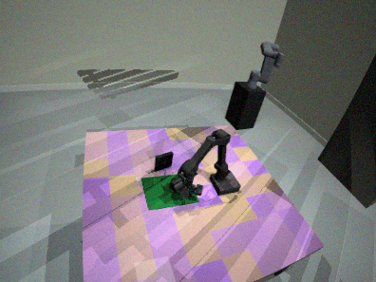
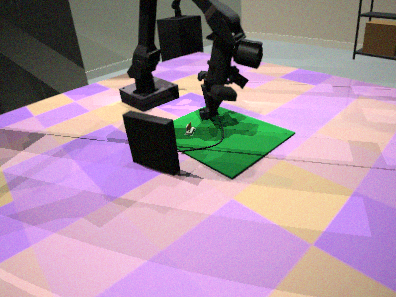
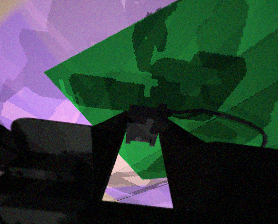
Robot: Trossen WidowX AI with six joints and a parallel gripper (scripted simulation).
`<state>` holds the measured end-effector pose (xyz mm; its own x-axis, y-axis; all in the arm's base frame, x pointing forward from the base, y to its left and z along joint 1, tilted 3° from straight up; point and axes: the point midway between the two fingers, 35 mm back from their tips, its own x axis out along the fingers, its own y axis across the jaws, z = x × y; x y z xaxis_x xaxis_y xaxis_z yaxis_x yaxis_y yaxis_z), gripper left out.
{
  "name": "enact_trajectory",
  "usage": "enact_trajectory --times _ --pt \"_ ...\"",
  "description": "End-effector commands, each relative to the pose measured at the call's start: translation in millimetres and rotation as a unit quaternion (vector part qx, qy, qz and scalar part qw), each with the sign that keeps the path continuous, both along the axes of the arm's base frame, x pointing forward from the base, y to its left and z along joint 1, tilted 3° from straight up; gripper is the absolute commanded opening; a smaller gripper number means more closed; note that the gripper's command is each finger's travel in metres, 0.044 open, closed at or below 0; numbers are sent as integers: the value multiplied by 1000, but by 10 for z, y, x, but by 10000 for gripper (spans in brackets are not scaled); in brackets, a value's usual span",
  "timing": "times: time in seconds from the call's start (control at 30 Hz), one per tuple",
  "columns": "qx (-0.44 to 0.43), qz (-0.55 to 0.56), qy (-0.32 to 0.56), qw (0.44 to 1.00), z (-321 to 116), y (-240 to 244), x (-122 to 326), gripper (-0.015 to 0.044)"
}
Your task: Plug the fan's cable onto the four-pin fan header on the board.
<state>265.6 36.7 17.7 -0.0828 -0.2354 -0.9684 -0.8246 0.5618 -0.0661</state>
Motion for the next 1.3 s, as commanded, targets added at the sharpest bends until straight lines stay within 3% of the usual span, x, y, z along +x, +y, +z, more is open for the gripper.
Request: enact_trajectory --times 0.0,0.77,1.27 --pt "2 -1 -7 1000 137 14 31 0" --pt "1 0 -5 1000 781 21 -41 0" --pt "32 -114 -33 992 804 -475 -127 0"
